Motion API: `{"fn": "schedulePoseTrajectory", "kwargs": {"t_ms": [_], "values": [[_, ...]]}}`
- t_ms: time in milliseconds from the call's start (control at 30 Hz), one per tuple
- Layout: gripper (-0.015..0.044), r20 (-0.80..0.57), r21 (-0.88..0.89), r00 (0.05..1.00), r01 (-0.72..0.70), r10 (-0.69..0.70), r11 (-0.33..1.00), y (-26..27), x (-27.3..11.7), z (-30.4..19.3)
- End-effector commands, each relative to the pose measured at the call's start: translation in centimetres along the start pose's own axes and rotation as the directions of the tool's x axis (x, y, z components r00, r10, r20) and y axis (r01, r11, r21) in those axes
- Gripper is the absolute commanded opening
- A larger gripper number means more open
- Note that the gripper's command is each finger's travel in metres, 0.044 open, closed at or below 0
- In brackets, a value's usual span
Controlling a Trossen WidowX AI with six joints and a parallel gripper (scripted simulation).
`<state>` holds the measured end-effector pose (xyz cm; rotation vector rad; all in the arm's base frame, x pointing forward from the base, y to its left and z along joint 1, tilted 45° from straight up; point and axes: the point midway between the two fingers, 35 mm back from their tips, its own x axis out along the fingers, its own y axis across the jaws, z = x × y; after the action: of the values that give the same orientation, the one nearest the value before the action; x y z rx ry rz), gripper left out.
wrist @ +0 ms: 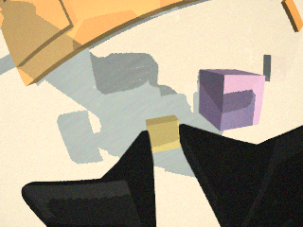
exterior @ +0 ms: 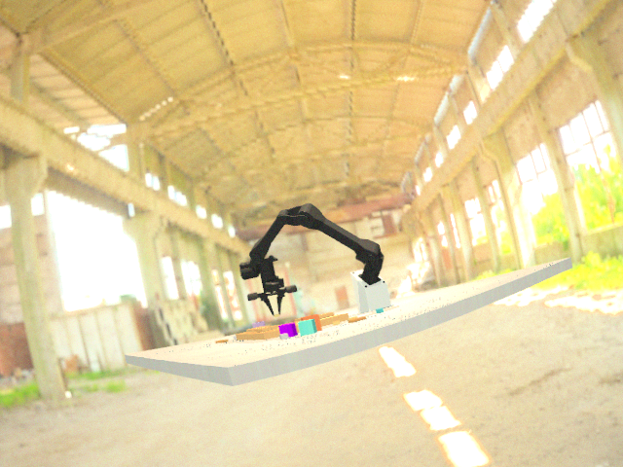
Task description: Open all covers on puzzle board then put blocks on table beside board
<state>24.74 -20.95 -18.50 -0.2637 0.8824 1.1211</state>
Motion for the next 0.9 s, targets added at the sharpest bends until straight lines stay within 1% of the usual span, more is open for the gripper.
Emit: {"fn": "schedulePoseTrajectory", "kwargs": {"t_ms": [0,867], "values": [[0.008,0.006,0.008,1.0,-0.008,0.008,1.0,0.2,1.1,0.2],[0.008,0.01,0.007,1.0,-0.01,0.009,1.0,0.7,5.3,0.3]]}}
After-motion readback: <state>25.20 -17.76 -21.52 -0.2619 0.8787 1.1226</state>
